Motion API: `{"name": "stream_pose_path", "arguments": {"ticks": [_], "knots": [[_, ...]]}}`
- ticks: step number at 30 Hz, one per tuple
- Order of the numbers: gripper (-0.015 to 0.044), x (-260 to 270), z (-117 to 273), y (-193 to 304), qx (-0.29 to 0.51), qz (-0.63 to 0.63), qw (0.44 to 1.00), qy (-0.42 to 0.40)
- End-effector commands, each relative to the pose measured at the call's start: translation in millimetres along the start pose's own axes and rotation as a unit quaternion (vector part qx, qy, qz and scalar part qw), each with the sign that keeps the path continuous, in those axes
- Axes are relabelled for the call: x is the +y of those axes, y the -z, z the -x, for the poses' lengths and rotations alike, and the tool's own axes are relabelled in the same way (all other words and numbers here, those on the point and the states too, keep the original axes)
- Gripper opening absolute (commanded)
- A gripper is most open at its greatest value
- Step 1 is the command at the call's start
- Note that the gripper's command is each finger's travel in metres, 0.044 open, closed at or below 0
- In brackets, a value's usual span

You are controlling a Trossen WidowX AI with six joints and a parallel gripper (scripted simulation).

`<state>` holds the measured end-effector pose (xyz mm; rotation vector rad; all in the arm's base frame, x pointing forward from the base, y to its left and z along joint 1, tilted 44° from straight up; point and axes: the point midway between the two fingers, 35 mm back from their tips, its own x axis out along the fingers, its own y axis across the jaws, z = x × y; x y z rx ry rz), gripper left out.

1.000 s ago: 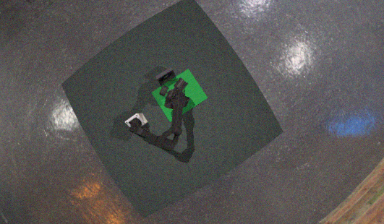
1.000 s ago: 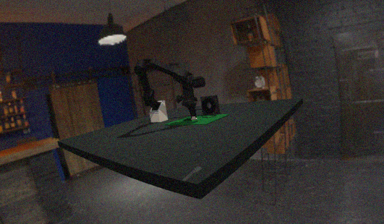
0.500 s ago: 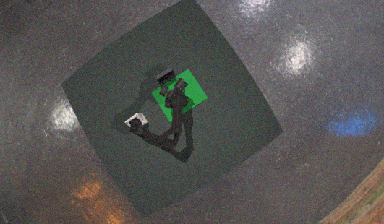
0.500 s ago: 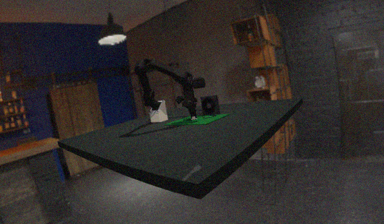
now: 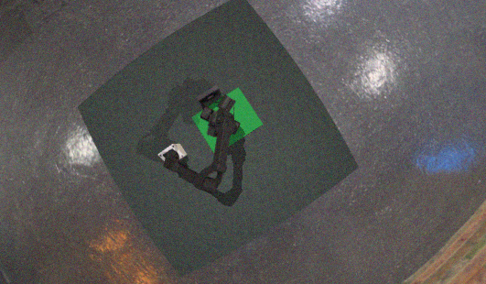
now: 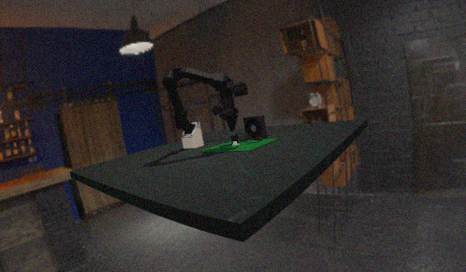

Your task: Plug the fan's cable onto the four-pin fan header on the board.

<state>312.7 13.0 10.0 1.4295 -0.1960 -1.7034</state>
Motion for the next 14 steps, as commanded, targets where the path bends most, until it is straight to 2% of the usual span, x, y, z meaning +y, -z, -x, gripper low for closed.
{"name": "stream_pose_path", "arguments": {"ticks": [1,11,14], "knots": [[0.026,-0.2,2.8,-5.3,-0.007,-0.002,1.0,0.004],[0.026,-16.0,5.2,-114.8,-0.01,0.0,1.0,0.004],[0.026,-17.9,4.0,-122.2,-0.01,0.0,1.0,0.004]]}}
